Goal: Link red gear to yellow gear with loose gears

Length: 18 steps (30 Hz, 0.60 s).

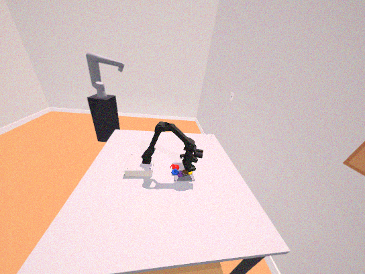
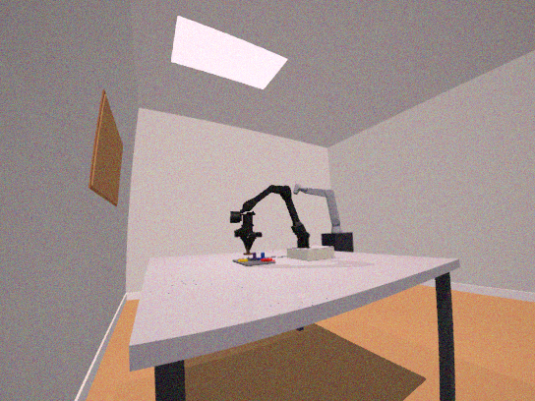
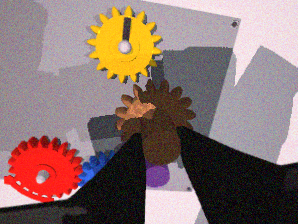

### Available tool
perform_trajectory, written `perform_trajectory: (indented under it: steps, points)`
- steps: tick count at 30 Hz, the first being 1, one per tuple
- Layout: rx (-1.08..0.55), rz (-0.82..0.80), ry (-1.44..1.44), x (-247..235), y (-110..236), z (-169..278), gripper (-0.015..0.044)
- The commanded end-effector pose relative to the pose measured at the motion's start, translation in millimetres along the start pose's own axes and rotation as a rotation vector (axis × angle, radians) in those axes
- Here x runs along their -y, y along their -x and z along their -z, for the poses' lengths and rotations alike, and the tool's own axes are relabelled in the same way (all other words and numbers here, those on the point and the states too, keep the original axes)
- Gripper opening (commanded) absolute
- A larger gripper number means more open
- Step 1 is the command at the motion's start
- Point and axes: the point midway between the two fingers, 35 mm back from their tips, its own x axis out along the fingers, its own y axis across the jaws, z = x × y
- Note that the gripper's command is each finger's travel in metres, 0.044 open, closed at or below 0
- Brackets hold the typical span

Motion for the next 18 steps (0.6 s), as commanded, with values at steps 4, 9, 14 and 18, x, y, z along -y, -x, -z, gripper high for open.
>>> perform_trajectory:
  steps: [4, 9, 14, 18]
  points:
    - [-0.003, -0.006, -0.037, -1.2, -10.0, 0.8, 0.0]
    - [-0.003, -0.006, -0.133, -1.7, -17.9, 0.6, 0.0]
    - [-0.003, -0.005, -0.237, -2.0, -25.7, 1.0, 0.0]
    - [-0.003, -0.005, -0.332, -1.5, -23.7, 1.6, 0.0]
